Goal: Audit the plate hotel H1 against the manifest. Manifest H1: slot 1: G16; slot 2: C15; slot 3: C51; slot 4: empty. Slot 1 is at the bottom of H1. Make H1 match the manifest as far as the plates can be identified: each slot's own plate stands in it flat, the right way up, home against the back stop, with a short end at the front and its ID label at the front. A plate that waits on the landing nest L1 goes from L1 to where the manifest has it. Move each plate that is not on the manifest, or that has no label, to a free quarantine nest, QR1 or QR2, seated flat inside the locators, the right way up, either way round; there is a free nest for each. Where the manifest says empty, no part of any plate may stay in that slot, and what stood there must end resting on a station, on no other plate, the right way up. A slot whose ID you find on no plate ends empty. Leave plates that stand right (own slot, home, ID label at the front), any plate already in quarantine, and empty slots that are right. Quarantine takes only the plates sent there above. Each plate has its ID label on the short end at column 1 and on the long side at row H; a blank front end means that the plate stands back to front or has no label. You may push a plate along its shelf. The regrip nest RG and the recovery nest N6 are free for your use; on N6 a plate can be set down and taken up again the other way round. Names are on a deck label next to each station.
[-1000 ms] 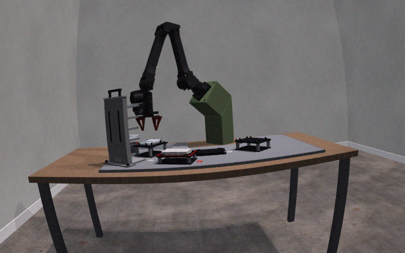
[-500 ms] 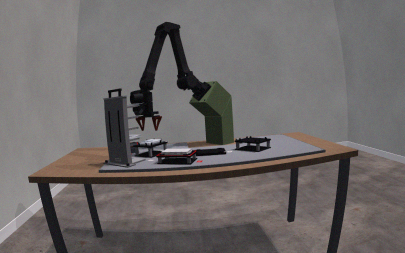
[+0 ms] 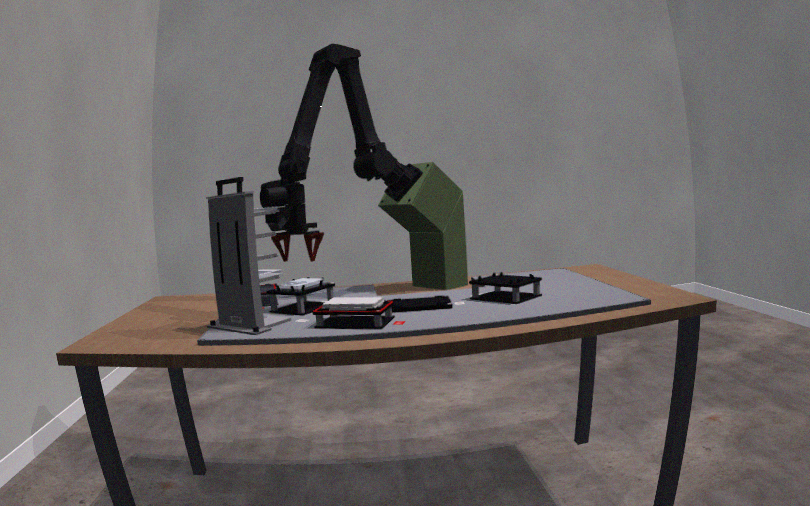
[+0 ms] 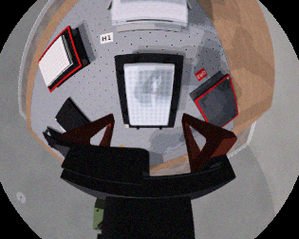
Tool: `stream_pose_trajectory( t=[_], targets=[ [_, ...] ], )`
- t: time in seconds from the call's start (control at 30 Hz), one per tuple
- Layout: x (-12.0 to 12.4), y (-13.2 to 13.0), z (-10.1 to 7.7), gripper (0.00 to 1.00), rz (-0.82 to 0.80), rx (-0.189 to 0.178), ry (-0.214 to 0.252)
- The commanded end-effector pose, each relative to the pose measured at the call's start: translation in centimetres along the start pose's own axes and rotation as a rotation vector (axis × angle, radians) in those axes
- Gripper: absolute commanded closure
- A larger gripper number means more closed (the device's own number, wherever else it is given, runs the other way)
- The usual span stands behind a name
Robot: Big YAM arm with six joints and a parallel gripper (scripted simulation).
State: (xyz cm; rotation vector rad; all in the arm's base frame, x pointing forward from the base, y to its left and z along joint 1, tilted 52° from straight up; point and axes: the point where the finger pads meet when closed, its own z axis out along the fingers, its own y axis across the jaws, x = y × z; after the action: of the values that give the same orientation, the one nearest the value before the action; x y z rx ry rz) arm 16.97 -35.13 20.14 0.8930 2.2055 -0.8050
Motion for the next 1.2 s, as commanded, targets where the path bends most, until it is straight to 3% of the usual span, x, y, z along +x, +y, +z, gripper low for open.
stream_pose_trajectory(
  t=[0.0,0.2,0.27,1.17],
  targets=[
    [-0.6,-0.9,-0.6,0.0,-0.004,0.021,-0.025],
    [-0.6,-0.9,-0.6,0.0,-0.004,0.021,-0.025],
    [-0.1,-0.7,0.4,0.0,-0.005,0.013,-0.007],
    [-1.0,-1.1,3.3,0.0,-0.005,0.019,-0.023]
  ],
)
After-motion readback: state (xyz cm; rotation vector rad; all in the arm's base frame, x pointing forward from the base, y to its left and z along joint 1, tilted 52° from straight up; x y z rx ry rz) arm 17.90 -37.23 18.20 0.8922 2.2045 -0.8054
